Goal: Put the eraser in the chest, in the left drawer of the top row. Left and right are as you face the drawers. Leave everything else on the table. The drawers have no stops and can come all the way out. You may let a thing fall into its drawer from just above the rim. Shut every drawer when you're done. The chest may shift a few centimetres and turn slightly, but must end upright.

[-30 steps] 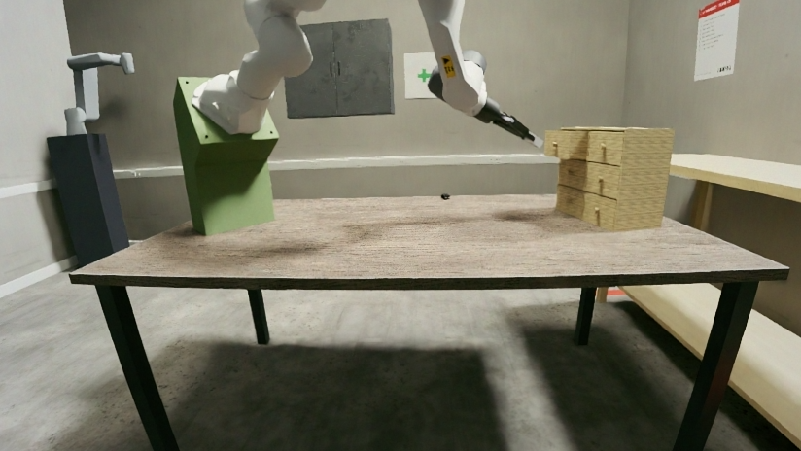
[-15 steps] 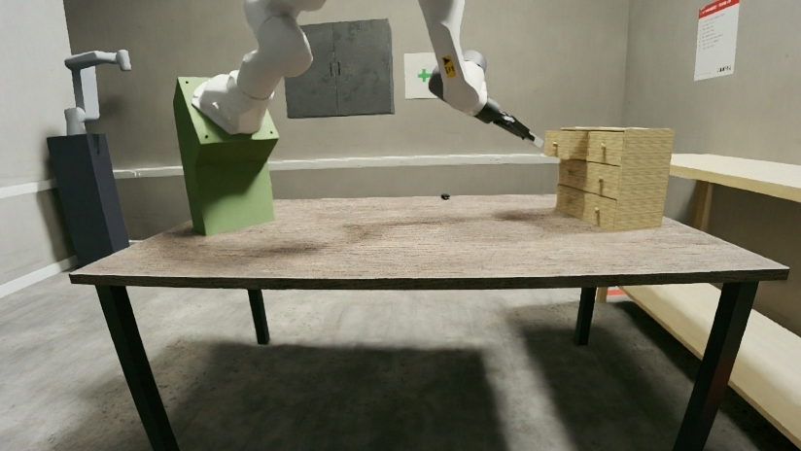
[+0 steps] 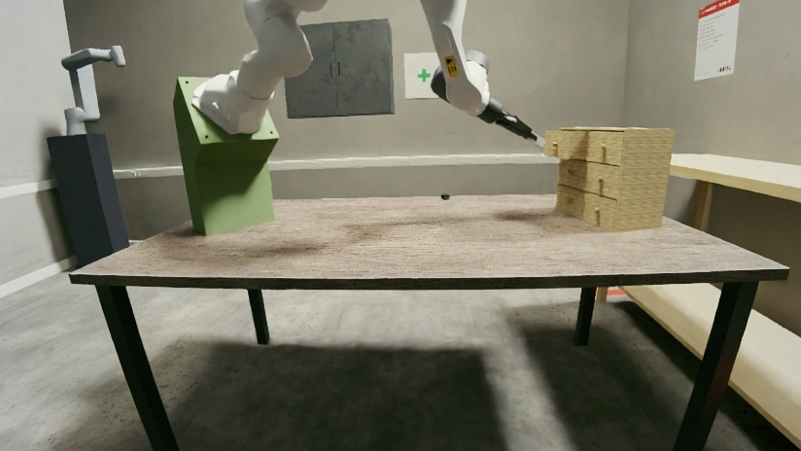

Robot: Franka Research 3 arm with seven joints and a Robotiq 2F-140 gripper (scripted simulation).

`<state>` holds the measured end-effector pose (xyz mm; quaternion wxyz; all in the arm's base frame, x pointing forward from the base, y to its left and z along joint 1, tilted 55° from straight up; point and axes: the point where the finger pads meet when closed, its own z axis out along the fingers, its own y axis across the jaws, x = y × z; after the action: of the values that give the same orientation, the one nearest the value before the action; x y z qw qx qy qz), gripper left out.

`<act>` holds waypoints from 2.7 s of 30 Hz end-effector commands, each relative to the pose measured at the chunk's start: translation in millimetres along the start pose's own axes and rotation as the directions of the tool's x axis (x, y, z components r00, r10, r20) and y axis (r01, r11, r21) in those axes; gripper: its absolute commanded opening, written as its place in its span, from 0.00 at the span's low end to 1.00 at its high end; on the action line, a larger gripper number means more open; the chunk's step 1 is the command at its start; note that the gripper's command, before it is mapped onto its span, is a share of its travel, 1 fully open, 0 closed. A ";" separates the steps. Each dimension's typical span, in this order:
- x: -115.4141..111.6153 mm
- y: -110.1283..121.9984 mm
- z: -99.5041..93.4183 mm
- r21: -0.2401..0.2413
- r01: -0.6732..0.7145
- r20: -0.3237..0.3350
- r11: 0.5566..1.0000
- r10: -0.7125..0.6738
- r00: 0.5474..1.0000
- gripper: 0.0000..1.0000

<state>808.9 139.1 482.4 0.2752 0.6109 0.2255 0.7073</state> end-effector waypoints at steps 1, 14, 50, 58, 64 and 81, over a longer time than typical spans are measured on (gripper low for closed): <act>-0.9 0.5 3.1 0.000 -0.008 0.007 1.000 0.008 1.000 0.10; 6.9 0.5 16.8 0.000 -0.008 0.007 1.000 0.008 1.000 0.10; 34.5 0.7 65.4 0.000 -0.008 0.007 1.000 0.008 1.000 0.10; 39.3 0.8 73.7 0.000 -0.008 0.007 1.000 0.008 1.000 0.10; 41.0 0.8 76.9 0.000 -0.008 0.007 1.000 0.008 1.000 0.10; 44.4 0.8 82.9 0.000 -0.008 0.007 1.000 0.008 1.000 0.10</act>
<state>885.3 168.9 529.2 0.2716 0.6125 0.2227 0.7082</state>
